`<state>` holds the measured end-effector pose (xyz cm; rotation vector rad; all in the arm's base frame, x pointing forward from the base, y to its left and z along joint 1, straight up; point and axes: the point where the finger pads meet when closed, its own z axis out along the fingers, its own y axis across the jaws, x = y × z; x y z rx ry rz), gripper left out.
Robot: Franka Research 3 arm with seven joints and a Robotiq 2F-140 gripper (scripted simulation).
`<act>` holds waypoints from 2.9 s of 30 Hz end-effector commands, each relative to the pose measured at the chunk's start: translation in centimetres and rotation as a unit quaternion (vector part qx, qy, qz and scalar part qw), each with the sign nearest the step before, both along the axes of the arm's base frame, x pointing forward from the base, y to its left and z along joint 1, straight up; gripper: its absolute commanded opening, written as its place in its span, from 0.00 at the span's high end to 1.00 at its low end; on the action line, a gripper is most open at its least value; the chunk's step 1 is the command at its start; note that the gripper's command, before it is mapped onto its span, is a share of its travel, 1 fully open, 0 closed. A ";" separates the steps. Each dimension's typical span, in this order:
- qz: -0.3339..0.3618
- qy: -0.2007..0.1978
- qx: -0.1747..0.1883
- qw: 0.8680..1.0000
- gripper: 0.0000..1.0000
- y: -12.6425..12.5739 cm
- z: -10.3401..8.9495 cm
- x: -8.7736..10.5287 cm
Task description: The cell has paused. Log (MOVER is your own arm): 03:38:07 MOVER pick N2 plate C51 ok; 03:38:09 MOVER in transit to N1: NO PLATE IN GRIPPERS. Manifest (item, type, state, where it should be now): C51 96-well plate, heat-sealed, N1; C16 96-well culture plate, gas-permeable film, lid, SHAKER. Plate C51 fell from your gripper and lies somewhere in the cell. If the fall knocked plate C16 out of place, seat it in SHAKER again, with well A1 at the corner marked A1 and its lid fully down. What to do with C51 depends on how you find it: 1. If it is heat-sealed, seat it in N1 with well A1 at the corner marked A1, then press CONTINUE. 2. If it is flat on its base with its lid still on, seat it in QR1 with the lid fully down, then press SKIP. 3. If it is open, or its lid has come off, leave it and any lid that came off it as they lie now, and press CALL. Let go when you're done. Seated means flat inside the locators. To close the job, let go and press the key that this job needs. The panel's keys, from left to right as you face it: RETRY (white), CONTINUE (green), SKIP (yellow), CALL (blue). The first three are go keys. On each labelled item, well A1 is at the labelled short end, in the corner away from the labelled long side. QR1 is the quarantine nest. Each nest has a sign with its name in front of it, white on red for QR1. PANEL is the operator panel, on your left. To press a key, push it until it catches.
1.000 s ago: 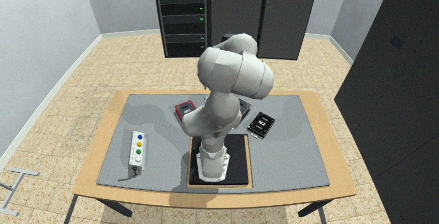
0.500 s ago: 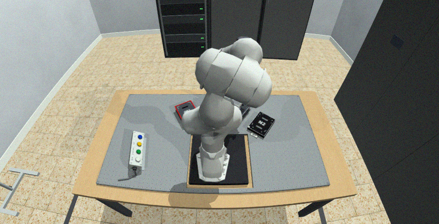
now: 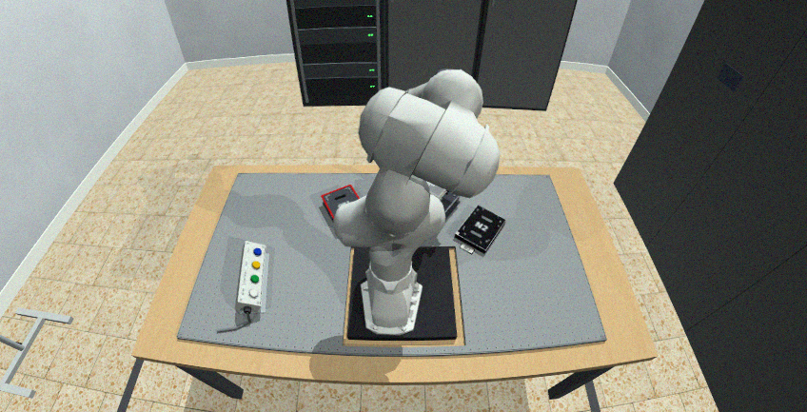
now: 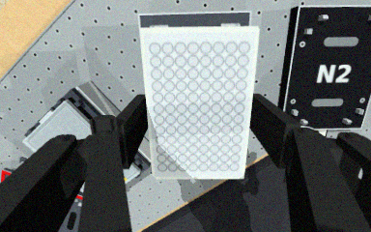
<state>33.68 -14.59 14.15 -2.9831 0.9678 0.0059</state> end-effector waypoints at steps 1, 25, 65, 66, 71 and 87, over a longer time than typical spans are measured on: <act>0.003 -0.001 -0.002 1.000 0.90 -0.1 -0.6 0.1; 0.003 -0.001 -0.002 1.000 0.90 -0.1 -4.7 0.2; 0.003 -0.001 -0.002 1.000 0.90 -0.1 -5.2 0.2; 0.003 -0.001 -0.002 1.000 0.90 -0.1 -5.2 0.2; 0.003 -0.001 -0.002 1.000 0.90 -0.1 -5.2 0.2; 0.006 -0.001 -0.002 1.000 0.90 -0.1 -5.2 0.2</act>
